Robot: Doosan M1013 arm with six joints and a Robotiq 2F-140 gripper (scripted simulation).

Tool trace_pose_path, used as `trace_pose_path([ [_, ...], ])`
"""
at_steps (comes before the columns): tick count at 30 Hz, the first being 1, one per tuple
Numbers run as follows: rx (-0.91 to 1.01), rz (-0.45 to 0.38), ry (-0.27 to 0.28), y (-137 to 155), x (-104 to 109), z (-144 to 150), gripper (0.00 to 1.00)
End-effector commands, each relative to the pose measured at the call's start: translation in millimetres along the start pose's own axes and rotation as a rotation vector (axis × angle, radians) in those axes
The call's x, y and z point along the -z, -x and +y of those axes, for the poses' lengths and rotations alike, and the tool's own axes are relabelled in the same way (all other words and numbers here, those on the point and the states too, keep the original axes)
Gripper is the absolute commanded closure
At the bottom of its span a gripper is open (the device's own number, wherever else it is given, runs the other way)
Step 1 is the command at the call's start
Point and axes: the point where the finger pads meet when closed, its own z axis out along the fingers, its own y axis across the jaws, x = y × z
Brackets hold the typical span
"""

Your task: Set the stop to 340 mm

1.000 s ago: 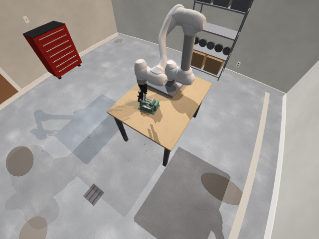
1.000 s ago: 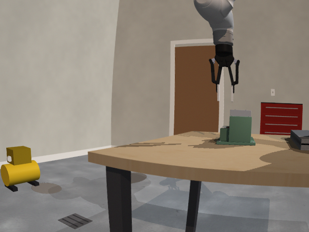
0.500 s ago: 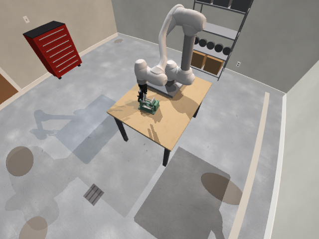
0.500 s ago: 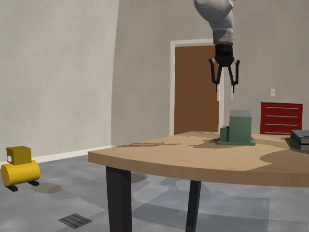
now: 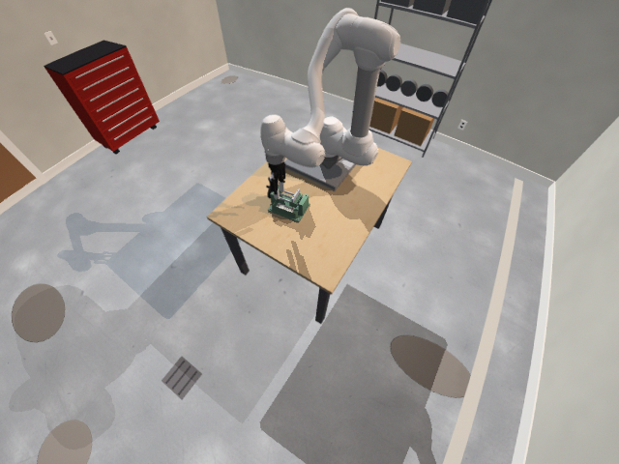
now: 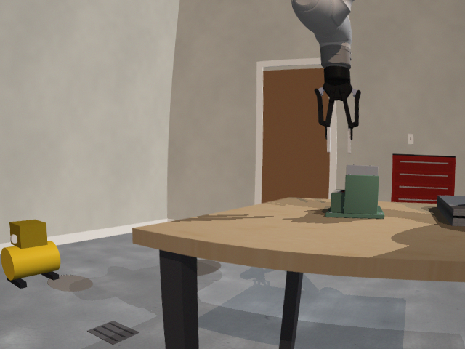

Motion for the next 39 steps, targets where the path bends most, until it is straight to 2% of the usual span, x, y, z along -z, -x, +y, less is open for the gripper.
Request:
trace_pose_path([
  [1,0.001,0.003,0.006,-0.4,0.8,0.1,0.67],
  [5,0.001,0.003,0.006,-1.5,0.8,0.9,0.67],
  [8,0.001,0.003,0.006,-13.3,0.9,9.7,0.67],
  [14,0.001,0.003,0.006,-72.5,1.3,54.3,0.67],
  [16,0.001,0.003,0.006,-72.5,1.3,54.3,0.67],
  [22,0.001,0.003,0.006,-121.0,1.7,90.7,0.67],
  [35,0.001,0.003,0.006,-126.9,1.3,95.2,0.67],
  [39,0.001,0.003,0.006,-126.9,-20.0,95.3,0.67],
])
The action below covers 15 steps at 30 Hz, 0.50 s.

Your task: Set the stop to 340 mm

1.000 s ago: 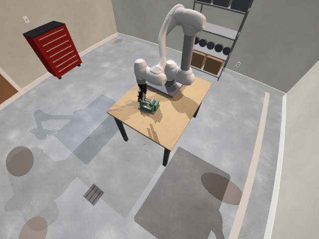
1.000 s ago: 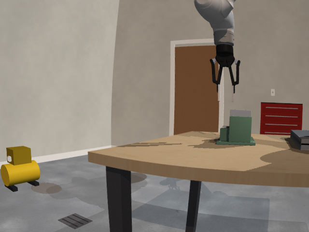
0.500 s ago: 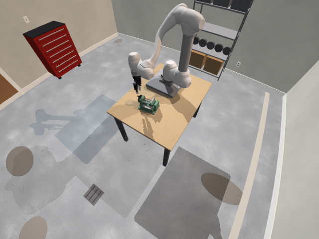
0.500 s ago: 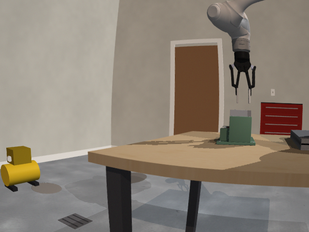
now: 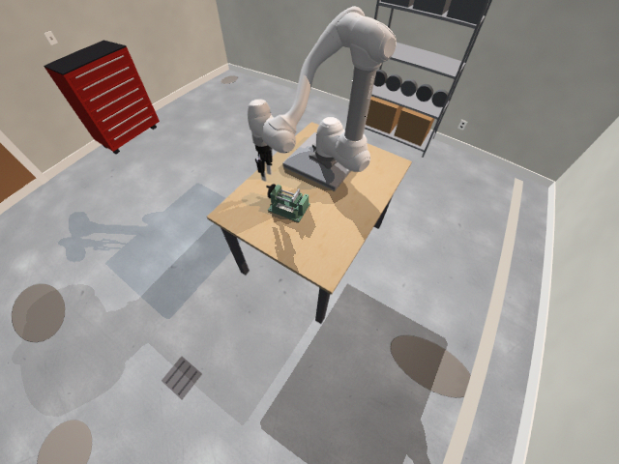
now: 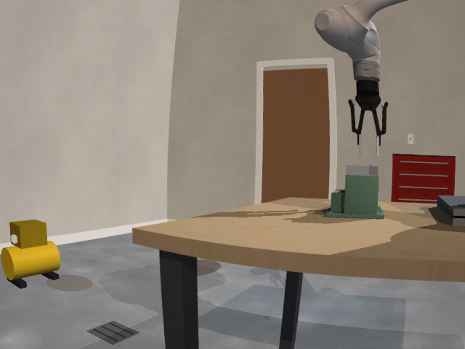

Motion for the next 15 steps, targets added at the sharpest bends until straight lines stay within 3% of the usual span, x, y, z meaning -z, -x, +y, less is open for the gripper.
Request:
trace_pose_path([
  [1,0.0,-0.009,0.014,2.4,-23.1,5.9,0.67],
  [15,0.0,-0.009,0.014,2.5,-30.8,6.1,0.67],
])
